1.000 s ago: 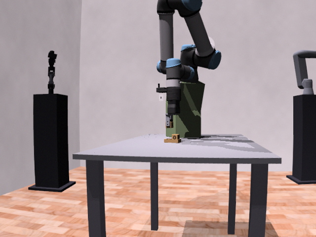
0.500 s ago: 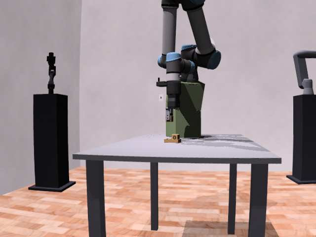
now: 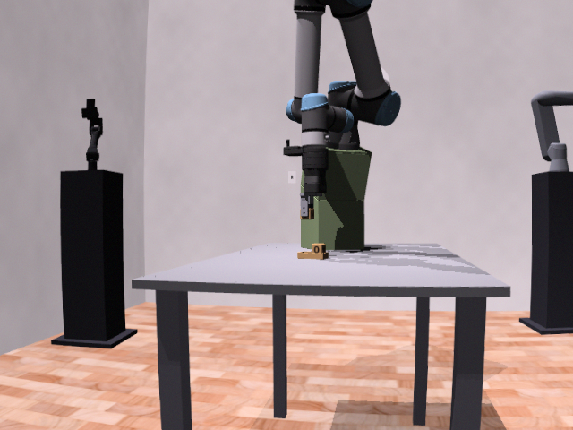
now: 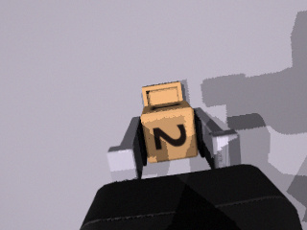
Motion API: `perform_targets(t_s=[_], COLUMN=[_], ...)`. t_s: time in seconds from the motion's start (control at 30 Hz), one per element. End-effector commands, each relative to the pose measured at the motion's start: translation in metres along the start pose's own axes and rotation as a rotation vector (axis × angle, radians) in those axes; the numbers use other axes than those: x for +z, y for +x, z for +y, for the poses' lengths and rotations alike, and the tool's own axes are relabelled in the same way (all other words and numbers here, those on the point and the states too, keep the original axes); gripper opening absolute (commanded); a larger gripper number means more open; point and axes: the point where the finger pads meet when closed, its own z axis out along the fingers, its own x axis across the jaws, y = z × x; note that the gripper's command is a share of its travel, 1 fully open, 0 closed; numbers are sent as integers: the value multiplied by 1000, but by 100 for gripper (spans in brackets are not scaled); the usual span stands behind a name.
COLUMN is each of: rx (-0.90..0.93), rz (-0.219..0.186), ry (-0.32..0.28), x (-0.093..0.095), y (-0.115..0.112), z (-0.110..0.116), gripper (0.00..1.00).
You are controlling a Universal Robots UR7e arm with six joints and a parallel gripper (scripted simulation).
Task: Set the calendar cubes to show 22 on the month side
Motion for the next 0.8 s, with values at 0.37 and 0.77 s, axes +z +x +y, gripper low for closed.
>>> perform_targets(t_s=[0.37,0.77], rx=[120,342], rz=[3,-1], ry=[4,0], x=[4,8], y=[-3,0], z=[38,117], gripper=[60,60])
